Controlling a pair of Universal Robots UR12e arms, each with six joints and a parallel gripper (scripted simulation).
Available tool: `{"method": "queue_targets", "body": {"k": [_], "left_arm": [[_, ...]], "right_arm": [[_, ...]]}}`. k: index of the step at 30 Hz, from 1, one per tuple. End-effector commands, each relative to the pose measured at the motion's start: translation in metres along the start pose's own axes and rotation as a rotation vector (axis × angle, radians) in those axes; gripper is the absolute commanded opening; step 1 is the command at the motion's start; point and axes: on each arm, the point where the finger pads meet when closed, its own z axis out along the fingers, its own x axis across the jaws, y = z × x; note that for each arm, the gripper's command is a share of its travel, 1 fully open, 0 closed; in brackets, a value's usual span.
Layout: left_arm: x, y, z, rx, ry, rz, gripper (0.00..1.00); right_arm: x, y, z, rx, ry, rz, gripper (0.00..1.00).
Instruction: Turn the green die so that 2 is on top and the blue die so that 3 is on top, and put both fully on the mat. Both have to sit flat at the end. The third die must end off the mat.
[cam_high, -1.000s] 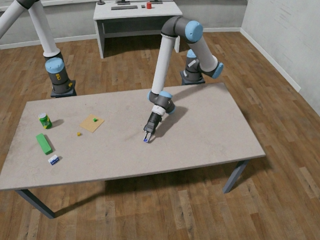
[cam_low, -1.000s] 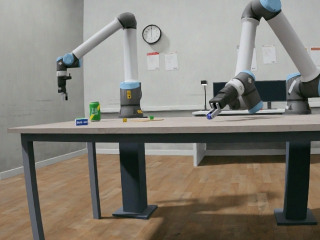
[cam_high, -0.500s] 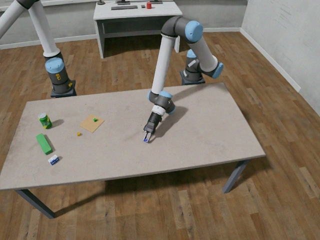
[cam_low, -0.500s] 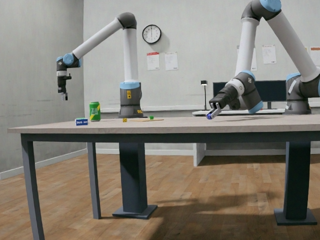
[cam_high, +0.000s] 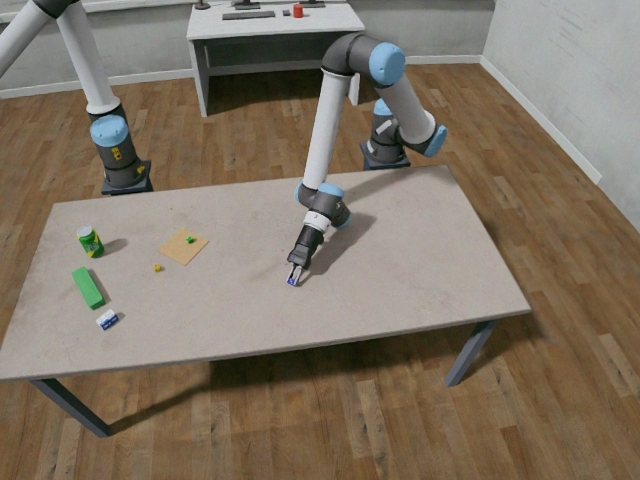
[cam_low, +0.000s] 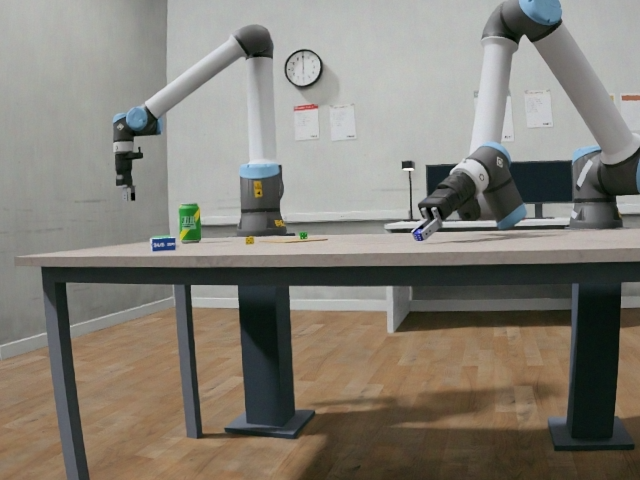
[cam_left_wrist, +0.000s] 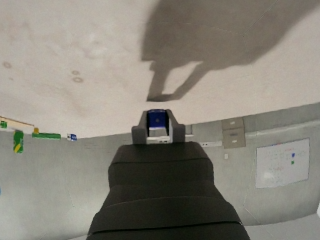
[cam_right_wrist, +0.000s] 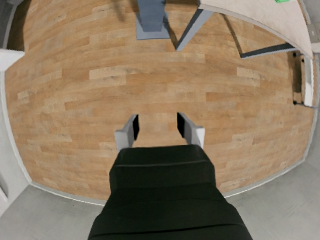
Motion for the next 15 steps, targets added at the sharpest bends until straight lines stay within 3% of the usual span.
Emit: {"method": "queue_targets", "body": {"k": [1,15], "left_arm": [[-0.0001,-0.0006,0.0008,-0.002,0.0,0.0,0.4],[-0.0001,-0.0057,0.0035,-0.002,0.0,0.0,0.4]], "right_arm": [[0.0002,0.0006,-0.0008,-0.002,0.0,0.0,1.0],[0.0002,0.0006,-0.0008,-0.002,0.0,0.0,1.0]]}}
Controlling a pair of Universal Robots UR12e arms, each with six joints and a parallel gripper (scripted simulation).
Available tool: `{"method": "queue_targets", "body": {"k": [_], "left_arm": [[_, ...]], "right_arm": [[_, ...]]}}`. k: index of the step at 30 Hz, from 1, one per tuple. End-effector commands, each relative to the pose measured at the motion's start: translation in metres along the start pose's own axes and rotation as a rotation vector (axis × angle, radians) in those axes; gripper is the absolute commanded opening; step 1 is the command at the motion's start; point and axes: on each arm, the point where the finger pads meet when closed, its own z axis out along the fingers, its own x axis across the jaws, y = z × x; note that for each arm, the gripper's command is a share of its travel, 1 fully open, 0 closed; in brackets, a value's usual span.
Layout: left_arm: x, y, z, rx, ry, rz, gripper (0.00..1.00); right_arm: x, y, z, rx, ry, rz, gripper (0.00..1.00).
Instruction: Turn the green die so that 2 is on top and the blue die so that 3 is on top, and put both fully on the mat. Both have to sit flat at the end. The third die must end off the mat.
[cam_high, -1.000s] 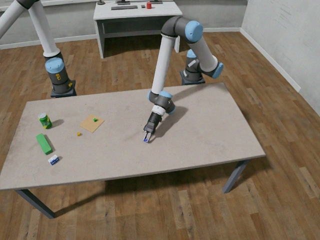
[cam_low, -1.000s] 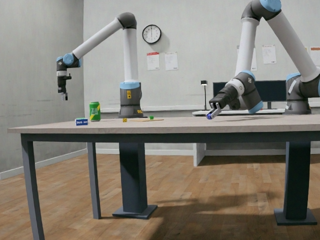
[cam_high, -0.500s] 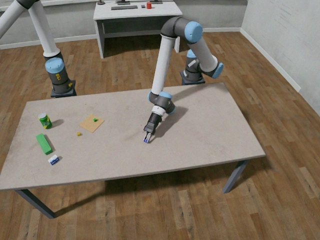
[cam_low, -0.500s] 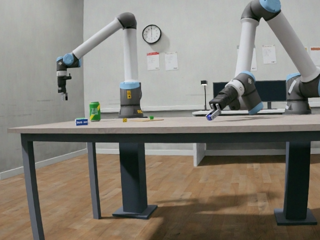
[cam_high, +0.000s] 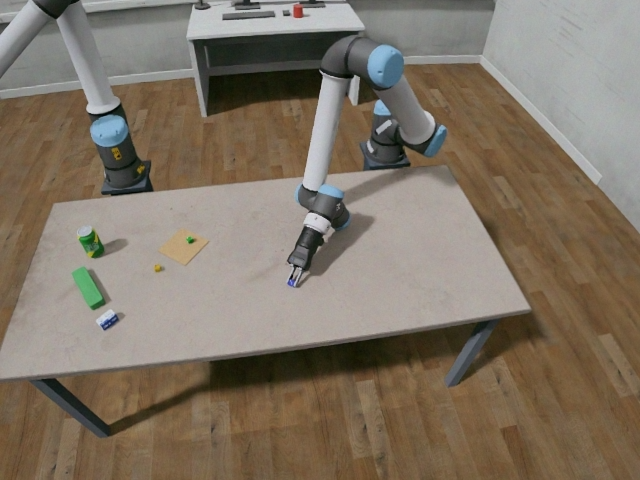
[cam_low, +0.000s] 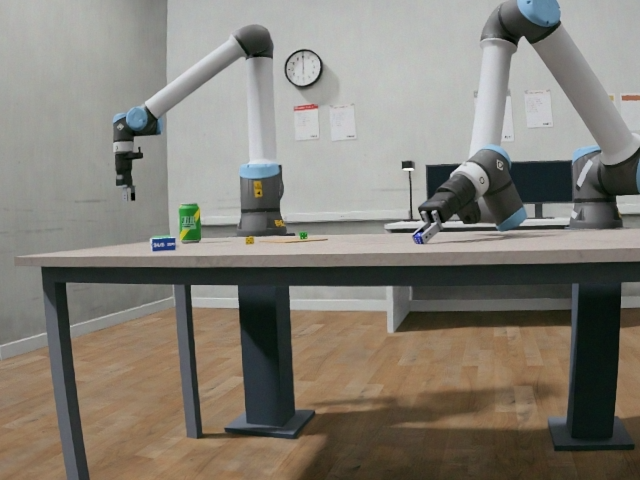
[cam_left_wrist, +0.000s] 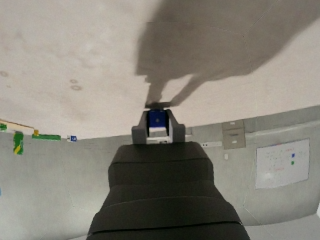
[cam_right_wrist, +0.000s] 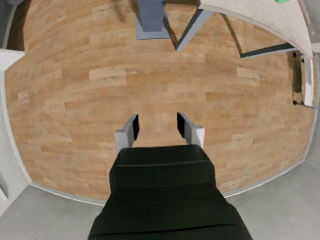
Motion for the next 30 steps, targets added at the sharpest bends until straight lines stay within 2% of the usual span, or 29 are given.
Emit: {"method": "queue_targets", "body": {"k": [1,20,21,23,24,28,29,30], "left_arm": [[-0.0001,0.0008,0.0,-0.002,0.0,0.0,0.4],[-0.0001,0.0007,0.0,-0.002,0.0,0.0,0.4],[-0.0001,0.0007,0.0,-0.002,0.0,0.0,0.46],[-0.0001,0.0007,0.0,-0.002,0.0,0.0,0.46],[-0.0001,0.0007,0.0,-0.002,0.0,0.0,0.52],[-0.0001,0.0007,0.0,-0.002,0.0,0.0,0.52],[-0.0001,0.0007,0.0,-0.002,0.0,0.0,0.58],[-0.0001,0.0007,0.0,-0.002,0.0,0.0,0.58]], "right_arm": [[0.0002,0.0006,-0.0008,-0.002,0.0,0.0,1.0],[0.0002,0.0006,-0.0008,-0.002,0.0,0.0,1.0],[0.0002,0.0006,-0.0008,-0.002,0.0,0.0,1.0],[0.0002,0.0006,-0.0008,-0.002,0.0,0.0,1.0],[0.0002,0.0006,-0.0008,-0.002,0.0,0.0,1.0],[0.0002,0.0006,-0.0008,-0.002,0.0,0.0,1.0],[0.0002,0.0006,-0.0008,-0.002,0.0,0.0,1.0],[0.0002,0.0006,-0.0008,-0.002,0.0,0.0,1.0]]}}
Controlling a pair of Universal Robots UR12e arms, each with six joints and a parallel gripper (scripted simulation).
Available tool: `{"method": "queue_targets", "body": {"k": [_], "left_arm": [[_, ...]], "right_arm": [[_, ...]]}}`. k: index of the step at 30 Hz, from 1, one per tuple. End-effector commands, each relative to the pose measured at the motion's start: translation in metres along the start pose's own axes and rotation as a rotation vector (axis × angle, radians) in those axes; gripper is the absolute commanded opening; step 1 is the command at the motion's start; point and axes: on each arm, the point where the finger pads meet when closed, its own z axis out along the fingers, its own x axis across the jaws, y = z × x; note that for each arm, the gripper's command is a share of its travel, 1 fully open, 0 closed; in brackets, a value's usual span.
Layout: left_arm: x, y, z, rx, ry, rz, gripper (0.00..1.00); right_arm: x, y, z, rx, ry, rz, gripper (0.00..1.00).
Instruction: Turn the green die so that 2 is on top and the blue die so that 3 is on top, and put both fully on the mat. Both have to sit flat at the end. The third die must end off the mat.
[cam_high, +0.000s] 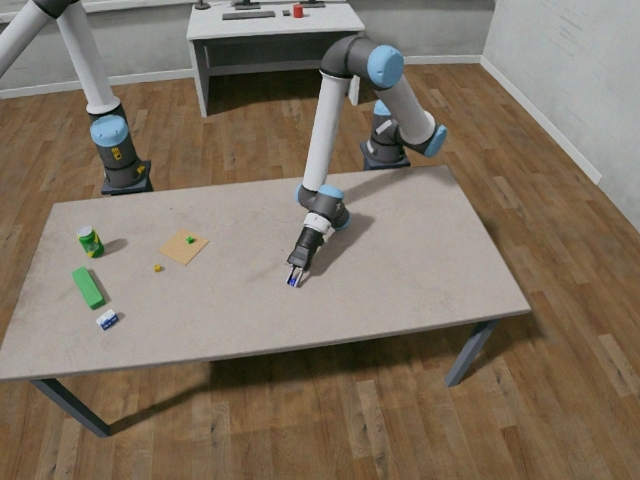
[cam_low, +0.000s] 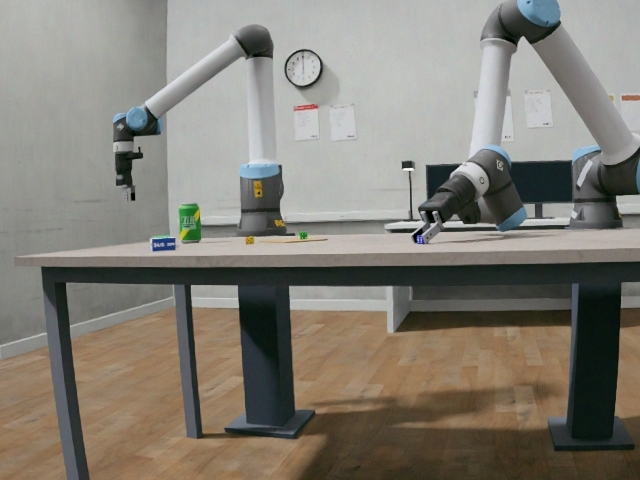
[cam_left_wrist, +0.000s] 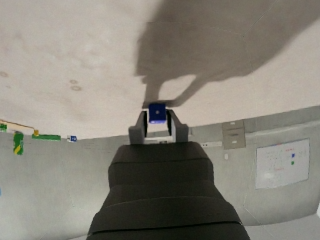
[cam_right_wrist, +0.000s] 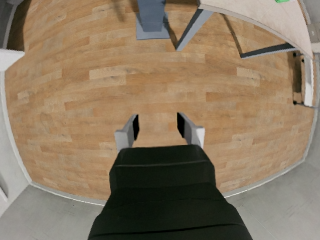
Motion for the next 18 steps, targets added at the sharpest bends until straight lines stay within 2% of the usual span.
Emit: {"method": "queue_targets", "body": {"k": [1,2,4,5,18], "left_arm": [[-0.0001,0.0011,-0.0002,-0.002,0.0,0.0,0.58],[-0.0001,0.0011,-0.0002,-0.002,0.0,0.0,0.64],[-0.0001,0.0011,-0.0002,-0.002,0.0,0.0,0.64],[-0.0001,0.0011,-0.0002,-0.002,0.0,0.0,0.7],[-0.0001,0.0011,-0.0002,-0.002,0.0,0.0,0.7]], "right_arm": [[0.0002,0.0006,-0.0008,-0.002,0.0,0.0,1.0],[0.0002,0.0006,-0.0008,-0.002,0.0,0.0,1.0],[0.0002,0.0006,-0.0008,-0.002,0.0,0.0,1.0],[0.0002,0.0006,-0.0008,-0.002,0.0,0.0,1.0],[0.0002,0.0006,-0.0008,-0.002,0.0,0.0,1.0]]}}
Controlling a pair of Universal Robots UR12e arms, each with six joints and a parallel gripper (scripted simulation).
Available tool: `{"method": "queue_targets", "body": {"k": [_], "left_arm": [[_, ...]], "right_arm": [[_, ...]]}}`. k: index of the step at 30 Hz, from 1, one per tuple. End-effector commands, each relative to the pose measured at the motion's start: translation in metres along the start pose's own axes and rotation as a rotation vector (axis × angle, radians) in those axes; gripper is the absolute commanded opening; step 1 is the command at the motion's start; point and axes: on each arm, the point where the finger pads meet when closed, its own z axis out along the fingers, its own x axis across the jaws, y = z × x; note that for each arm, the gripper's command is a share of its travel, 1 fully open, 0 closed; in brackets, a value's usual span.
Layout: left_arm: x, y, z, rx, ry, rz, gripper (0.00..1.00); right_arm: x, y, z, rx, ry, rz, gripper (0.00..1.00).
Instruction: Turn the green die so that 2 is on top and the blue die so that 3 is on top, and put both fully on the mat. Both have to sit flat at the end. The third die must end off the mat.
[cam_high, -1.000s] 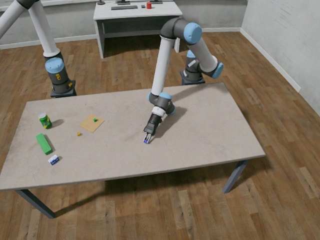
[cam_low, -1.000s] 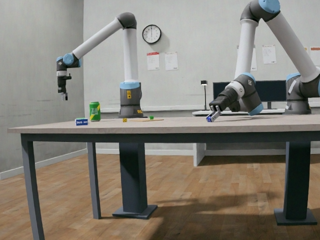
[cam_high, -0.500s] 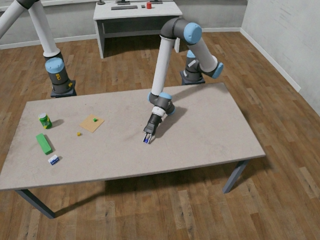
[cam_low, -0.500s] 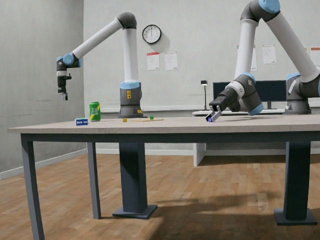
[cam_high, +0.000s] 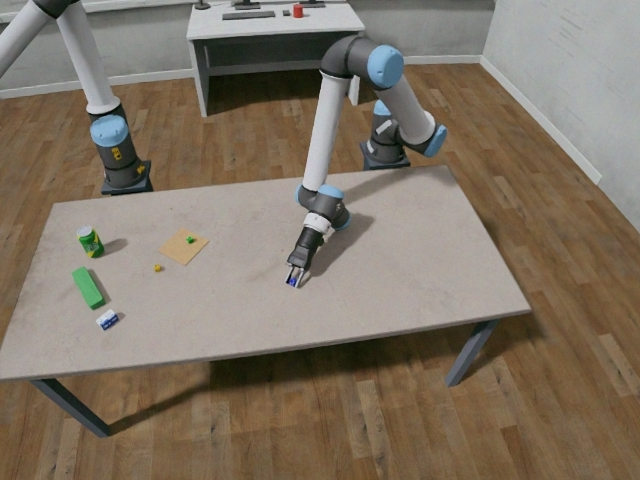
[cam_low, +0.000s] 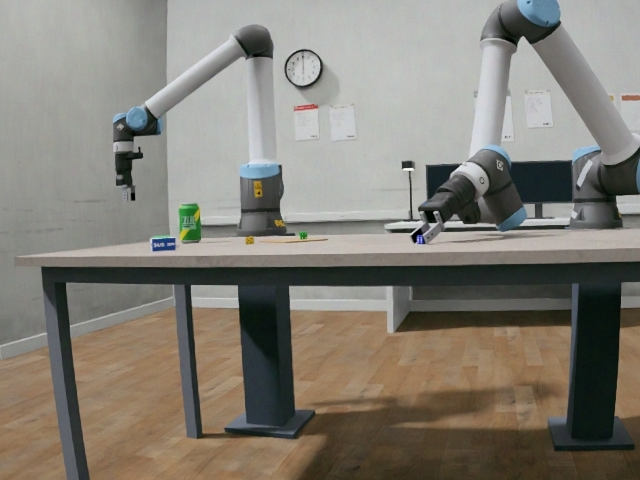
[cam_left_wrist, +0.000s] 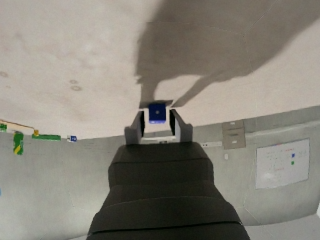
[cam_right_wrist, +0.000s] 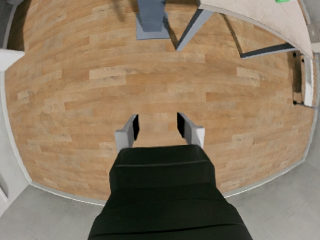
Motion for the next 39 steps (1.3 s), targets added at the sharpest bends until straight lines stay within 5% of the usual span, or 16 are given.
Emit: {"method": "queue_targets", "body": {"k": [1,33,39], "left_arm": [[0.0,0.001,0.0,-0.002,0.0,0.0,0.7],[0.0,0.001,0.0,-0.002,0.0,0.0,0.7],[0.0,0.001,-0.011,-0.002,0.0,0.0,0.7]], "right_arm": [[0.0,0.001,-0.001,-0.002,0.0,0.0,1.0],[0.0,0.001,-0.001,-0.002,0.0,0.0,1.0],[0.0,0.001,-0.001,-0.002,0.0,0.0,1.0]]}}
